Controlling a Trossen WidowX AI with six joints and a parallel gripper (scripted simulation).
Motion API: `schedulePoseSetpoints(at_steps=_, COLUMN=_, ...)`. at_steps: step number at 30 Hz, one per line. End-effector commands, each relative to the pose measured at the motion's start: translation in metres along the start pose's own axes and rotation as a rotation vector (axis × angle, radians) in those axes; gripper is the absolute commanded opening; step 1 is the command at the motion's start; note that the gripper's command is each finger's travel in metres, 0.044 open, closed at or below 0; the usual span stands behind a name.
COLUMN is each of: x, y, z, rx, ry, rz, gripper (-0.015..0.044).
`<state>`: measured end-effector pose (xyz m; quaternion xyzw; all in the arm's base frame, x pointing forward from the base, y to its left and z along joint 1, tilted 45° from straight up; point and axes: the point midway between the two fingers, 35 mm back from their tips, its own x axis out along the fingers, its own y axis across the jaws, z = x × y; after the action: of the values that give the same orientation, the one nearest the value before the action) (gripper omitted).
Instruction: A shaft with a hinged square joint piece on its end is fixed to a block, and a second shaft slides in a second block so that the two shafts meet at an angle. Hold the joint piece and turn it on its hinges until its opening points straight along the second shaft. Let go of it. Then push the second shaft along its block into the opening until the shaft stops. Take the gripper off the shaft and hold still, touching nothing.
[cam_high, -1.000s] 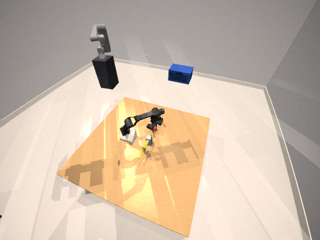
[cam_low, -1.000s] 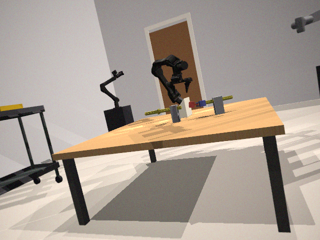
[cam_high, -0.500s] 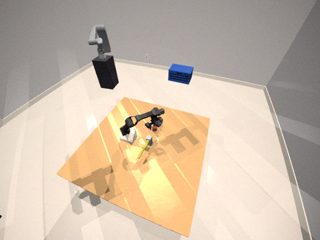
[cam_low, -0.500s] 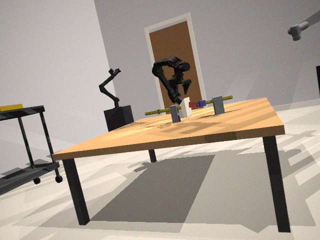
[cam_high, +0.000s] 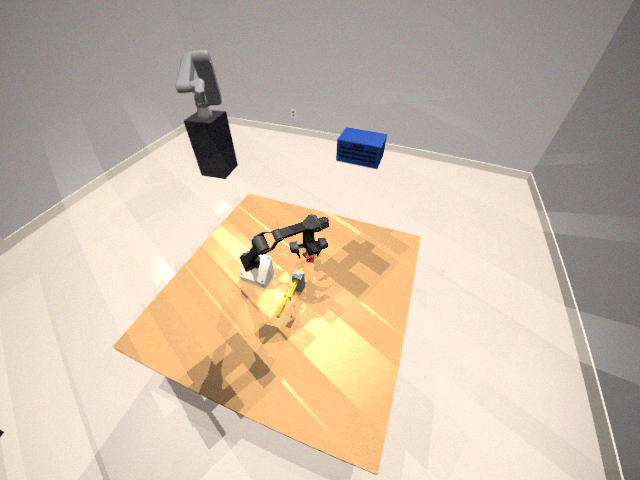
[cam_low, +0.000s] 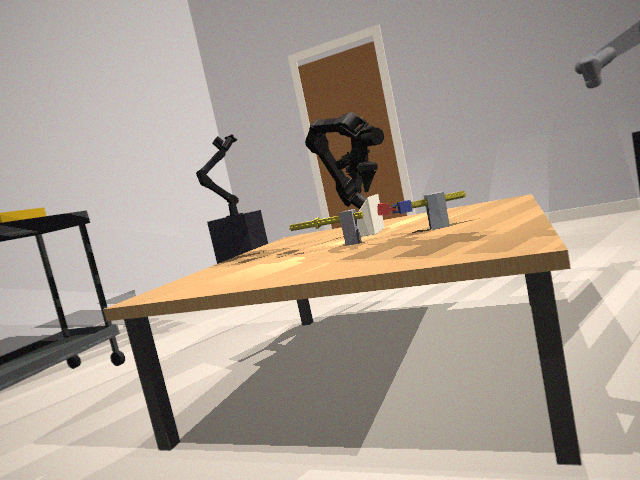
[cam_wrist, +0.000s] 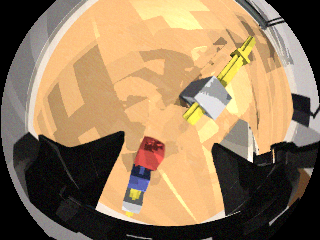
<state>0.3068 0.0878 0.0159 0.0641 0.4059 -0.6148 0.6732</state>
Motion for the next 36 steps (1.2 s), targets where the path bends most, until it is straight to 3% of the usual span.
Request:
schedulePoseSetpoints(at_steps=1, x=0.001, y=0.000, z=0.000, rx=0.096, ry=-0.019, rz=-0.001, gripper=0.0440)
schedulePoseSetpoints(at_steps=13, x=0.005, y=0.001, z=-0.001, rx=0.302, ry=-0.047, rz=-0.001, gripper=0.0440)
schedulePoseSetpoints(at_steps=29, x=0.080, y=0.005, z=-0.010, rx=0.303, ry=-0.049, rz=-0.001, gripper=0.0440)
schedulePoseSetpoints(at_steps=36, x=0.081, y=0.010, z=-0.027, rx=0.303, ry=-0.048, rz=0.000, gripper=0.0440)
